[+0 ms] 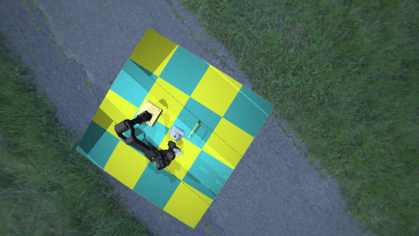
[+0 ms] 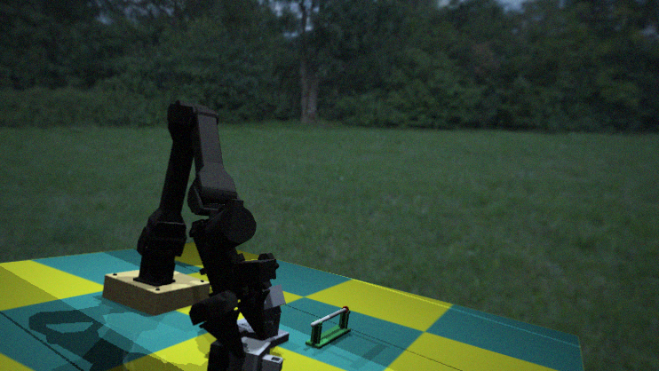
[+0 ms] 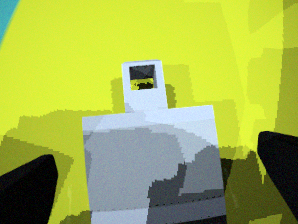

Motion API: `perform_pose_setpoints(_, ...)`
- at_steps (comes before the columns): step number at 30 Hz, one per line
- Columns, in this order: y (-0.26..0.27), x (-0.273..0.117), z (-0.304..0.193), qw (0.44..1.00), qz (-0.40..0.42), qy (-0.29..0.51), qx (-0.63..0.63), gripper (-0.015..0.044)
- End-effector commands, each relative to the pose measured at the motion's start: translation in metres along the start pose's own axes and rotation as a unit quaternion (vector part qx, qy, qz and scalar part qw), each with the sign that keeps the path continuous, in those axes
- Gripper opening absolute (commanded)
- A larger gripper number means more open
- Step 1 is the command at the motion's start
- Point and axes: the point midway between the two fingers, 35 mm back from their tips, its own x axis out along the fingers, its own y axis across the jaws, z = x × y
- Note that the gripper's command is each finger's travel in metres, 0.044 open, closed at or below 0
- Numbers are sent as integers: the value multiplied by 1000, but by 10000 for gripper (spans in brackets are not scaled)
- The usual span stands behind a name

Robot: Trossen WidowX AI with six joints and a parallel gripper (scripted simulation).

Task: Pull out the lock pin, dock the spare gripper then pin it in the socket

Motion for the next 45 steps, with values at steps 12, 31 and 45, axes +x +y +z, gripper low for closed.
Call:
perform_pose_setpoints(12,3,24,-18,1000,5,5,4,440)
perform_pose_setpoints(31,3,30,-22,1000,5,5,4,335)
perform_pose_setpoints(45,1,24,-17,1000,5,5,4,85)
